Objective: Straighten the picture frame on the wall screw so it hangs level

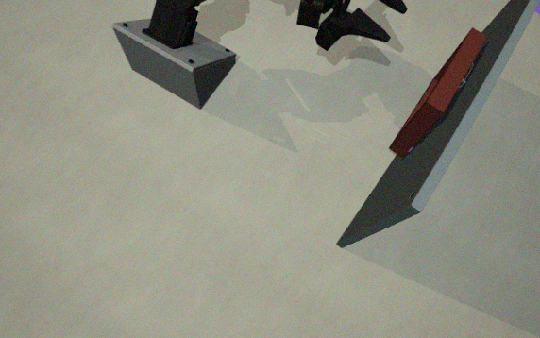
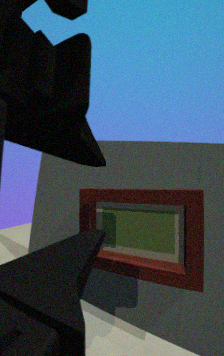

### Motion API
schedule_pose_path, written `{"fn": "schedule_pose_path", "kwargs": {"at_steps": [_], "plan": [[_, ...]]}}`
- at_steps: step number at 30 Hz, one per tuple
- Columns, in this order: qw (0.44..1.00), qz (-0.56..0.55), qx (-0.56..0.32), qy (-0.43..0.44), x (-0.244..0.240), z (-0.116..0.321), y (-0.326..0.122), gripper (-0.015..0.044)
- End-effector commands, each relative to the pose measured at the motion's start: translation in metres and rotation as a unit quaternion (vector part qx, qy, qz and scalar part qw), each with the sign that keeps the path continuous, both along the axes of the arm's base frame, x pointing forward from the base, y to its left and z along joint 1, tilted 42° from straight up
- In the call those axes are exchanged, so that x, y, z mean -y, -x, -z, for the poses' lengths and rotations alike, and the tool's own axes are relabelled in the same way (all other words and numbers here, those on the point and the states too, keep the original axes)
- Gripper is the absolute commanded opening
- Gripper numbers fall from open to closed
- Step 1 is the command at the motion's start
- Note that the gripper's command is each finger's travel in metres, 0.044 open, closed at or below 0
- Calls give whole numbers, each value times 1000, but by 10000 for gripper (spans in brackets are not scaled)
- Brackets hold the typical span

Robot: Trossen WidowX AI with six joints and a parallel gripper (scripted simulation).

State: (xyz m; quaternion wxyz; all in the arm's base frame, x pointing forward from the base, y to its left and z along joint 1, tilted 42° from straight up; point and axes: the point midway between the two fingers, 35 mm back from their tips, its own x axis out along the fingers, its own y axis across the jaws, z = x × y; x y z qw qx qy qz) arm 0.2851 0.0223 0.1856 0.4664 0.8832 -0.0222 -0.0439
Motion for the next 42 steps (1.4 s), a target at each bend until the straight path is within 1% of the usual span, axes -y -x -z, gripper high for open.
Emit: {"fn": "schedule_pose_path", "kwargs": {"at_steps": [1, 8, 27, 42], "plan": [[1000, -2, 2, -2, 0, -3, -23, 260], [1000, -2, 3, -2, 5, 5, -64, 260], [1000, -2, 3, -2, 6, 5, -66, 260], [1000, -2, 4, -2, 7, 5, -88, 260]]}}
